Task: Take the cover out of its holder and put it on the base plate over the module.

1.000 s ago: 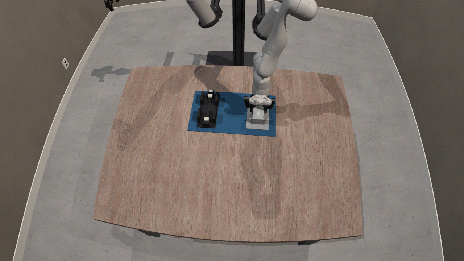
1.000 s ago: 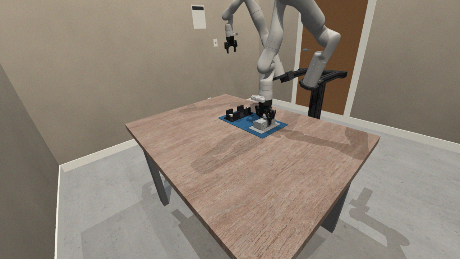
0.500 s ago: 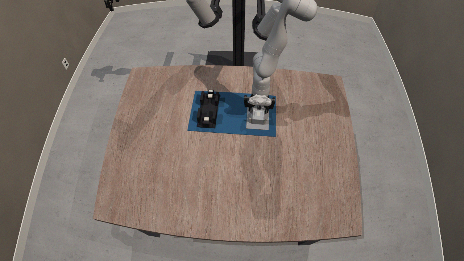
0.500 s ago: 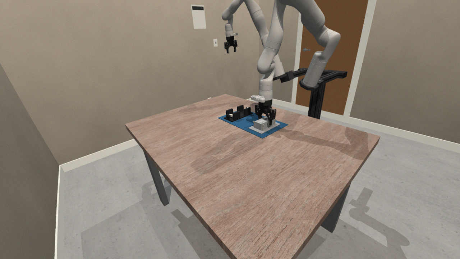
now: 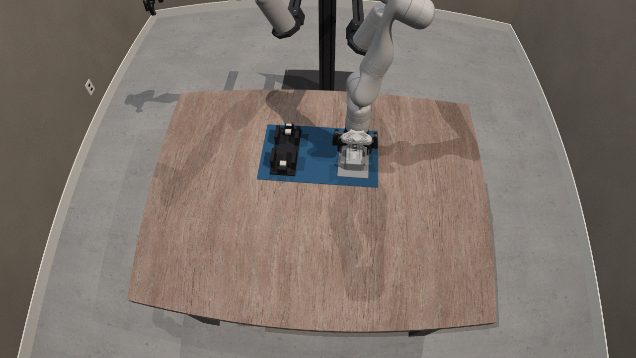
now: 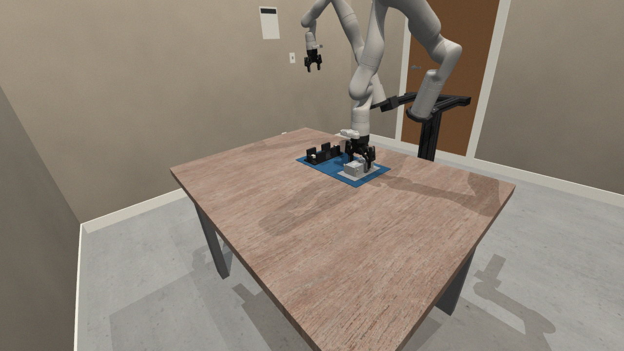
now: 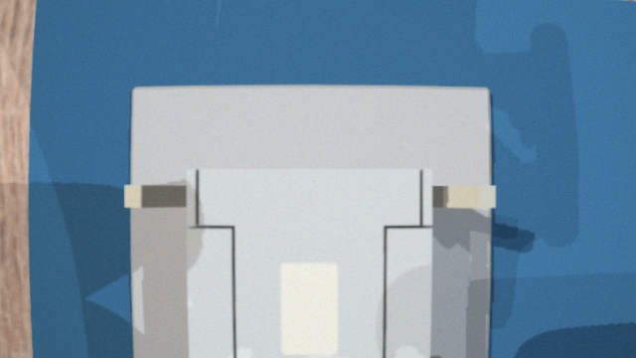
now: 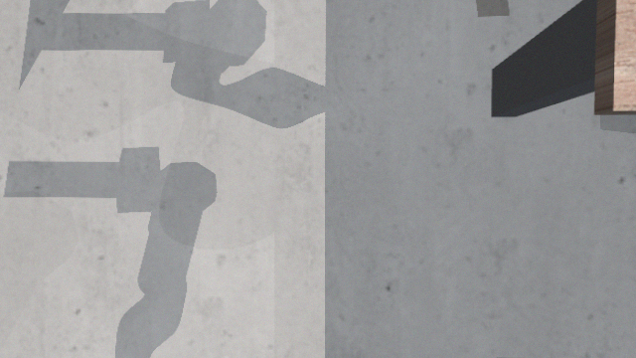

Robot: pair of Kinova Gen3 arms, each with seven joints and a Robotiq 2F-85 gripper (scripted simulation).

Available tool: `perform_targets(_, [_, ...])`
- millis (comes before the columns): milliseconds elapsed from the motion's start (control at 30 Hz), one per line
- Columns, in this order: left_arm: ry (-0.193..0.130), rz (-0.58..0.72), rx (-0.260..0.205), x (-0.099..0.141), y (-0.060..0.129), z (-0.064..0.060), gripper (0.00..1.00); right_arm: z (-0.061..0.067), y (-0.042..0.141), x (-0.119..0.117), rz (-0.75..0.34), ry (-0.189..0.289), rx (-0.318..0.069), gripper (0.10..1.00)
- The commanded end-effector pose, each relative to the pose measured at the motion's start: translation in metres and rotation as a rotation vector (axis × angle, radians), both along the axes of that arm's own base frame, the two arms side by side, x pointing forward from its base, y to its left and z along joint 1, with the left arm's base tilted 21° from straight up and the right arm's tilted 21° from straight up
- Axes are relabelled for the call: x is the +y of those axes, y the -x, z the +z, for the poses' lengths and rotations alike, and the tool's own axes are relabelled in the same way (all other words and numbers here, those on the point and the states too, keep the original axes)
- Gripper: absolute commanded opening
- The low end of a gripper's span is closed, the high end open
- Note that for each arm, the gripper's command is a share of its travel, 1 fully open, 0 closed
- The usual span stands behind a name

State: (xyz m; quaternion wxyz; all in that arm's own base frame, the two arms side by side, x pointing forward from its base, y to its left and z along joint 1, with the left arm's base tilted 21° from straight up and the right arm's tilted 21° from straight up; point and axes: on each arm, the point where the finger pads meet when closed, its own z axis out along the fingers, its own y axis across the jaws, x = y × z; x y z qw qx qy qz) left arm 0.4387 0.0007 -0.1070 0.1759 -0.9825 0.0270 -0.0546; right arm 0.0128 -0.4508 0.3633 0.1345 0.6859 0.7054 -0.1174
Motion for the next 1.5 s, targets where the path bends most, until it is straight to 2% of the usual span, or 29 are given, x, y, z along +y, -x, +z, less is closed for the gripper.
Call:
perform_targets(0, [0.001,-0.001,-0.002,-0.001,-0.001,0.001,0.999,0.001,0.0,0.0,0.0,0.001,-0.001,0.999])
perform_targets(367, [0.001,-0.001,-0.002,-0.001,-0.001,0.001,0.999,0.001,0.0,0.0,0.0,0.001,-0.001,0.999])
perform_targets(700, [0.001,-0.001,-0.002,-0.021,0.006,0.057,0.999,0.001,0.0,0.0,0.0,0.001,-0.001,0.999])
perform_targets(933, [0.001,-0.001,-0.002,-0.021,0.006,0.057,0.999,0.001,0.0,0.0,0.0,0.001,-0.001,0.999])
perform_targets(1267, [0.001,-0.001,-0.002,-0.042,0.013,0.112,0.999,0.001,0.0,0.0,0.0,0.001,-0.001,0.999])
perform_targets(1467, [0.001,-0.001,-0.002,-0.042,0.013,0.112,0.999,0.001,0.0,0.0,0.0,0.001,-0.001,0.999])
